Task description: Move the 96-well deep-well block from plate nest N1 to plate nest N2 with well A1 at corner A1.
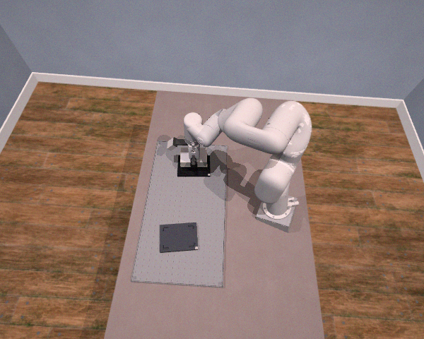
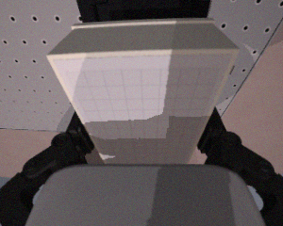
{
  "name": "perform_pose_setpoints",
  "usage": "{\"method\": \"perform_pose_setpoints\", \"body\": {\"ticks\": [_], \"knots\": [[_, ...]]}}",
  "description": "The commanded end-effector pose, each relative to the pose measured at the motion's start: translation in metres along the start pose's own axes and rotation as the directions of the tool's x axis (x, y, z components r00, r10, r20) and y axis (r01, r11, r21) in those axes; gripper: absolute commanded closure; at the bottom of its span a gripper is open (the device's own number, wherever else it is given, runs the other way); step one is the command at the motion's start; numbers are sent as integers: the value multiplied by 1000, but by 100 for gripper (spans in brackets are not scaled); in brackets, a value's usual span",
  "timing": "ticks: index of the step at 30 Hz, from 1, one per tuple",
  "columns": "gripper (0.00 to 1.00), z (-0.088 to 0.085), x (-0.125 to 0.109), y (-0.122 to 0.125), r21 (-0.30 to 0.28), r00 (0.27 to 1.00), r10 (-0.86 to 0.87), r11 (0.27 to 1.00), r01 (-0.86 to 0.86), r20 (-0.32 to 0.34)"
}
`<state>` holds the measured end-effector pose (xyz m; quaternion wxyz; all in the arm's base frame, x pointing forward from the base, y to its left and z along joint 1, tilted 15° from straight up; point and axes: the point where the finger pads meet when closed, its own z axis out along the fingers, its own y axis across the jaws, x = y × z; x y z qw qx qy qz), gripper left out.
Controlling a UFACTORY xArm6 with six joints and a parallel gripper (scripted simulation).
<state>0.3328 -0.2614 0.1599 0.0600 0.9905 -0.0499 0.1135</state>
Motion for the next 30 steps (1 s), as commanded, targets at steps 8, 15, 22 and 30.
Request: {"method": "perform_pose_setpoints", "body": {"ticks": [8, 15, 22, 30], "knots": [[100, 13, 2, 1, -2, 1000, 0, 1000, 0, -4], [100, 24, 1, 1, -2, 1000, 0, 1000, 0, -4], [100, 36, 2, 1, -2, 1000, 0, 1000, 0, -4], [100, 43, 2, 1, -2, 1000, 0, 1000, 0, -3]]}}
